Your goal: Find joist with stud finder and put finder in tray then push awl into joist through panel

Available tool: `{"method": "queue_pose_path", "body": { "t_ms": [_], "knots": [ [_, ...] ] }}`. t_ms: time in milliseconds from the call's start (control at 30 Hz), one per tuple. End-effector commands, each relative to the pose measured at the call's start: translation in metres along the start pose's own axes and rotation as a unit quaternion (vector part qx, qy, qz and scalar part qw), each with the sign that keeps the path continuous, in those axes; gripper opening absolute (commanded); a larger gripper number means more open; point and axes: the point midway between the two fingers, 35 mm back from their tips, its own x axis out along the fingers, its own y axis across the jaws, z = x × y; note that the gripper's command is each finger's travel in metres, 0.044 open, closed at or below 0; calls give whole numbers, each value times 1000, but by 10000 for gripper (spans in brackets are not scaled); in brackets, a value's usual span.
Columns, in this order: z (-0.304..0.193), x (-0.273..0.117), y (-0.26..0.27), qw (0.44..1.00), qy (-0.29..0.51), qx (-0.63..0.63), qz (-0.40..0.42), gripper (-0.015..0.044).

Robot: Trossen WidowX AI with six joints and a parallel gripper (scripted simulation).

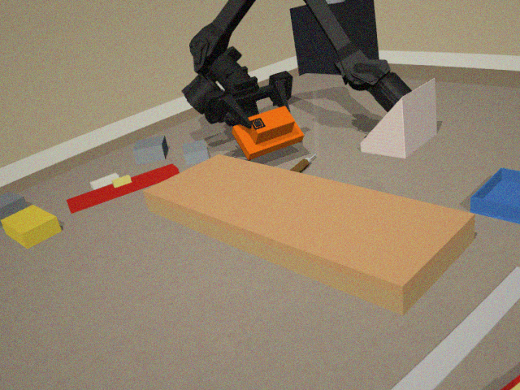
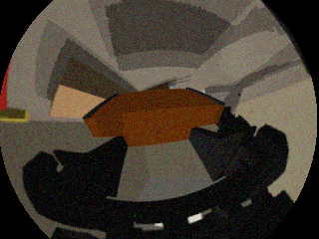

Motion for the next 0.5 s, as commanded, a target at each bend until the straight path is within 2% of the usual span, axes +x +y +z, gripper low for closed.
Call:
{"method": "queue_pose_path", "body": {
  "t_ms": [0,467],
  "knots": [
    [-6,-6,2,1000,10,-4,6,0],
    [14,1,3,1000,5,-2,4,0]
  ]
}}
